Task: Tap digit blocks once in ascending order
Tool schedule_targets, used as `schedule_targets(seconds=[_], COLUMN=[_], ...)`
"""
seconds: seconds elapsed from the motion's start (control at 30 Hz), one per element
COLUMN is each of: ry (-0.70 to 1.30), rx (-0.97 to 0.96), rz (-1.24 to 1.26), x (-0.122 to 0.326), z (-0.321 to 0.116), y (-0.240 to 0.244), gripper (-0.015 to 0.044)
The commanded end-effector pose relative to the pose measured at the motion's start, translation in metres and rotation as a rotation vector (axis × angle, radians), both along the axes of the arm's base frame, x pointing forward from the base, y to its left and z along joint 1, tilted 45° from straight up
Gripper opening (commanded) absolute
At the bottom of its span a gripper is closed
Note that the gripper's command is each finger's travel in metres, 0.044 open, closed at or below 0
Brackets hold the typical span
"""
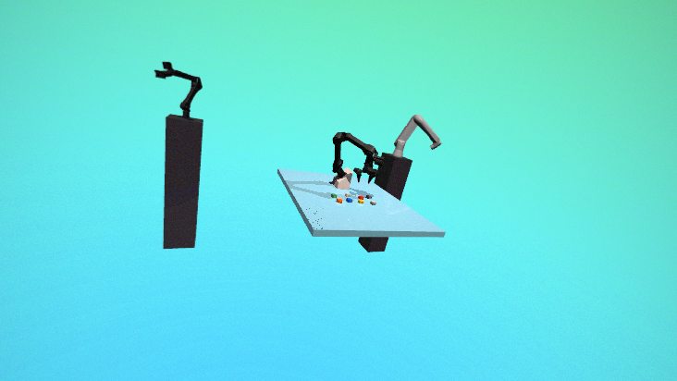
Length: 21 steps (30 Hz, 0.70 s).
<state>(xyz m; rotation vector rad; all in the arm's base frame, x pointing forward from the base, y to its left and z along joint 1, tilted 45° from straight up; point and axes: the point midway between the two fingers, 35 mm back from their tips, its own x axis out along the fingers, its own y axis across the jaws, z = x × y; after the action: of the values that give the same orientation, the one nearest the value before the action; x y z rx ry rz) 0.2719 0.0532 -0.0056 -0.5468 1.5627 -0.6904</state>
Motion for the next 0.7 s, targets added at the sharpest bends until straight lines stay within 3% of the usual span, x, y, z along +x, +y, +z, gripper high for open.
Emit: schedule_targets(seconds=[0.0,0.47,0.67], ry=[-0.009,-0.009,-0.01], rx=[0.007,0.008,0.015], rz=[-0.006,-0.006,-0.006], x=[0.002,0.002,-0.024], z=[-0.002,-0.004,-0.062], y=[0.004,0.006,0.072], gripper=[0.04,0.04,0.04])
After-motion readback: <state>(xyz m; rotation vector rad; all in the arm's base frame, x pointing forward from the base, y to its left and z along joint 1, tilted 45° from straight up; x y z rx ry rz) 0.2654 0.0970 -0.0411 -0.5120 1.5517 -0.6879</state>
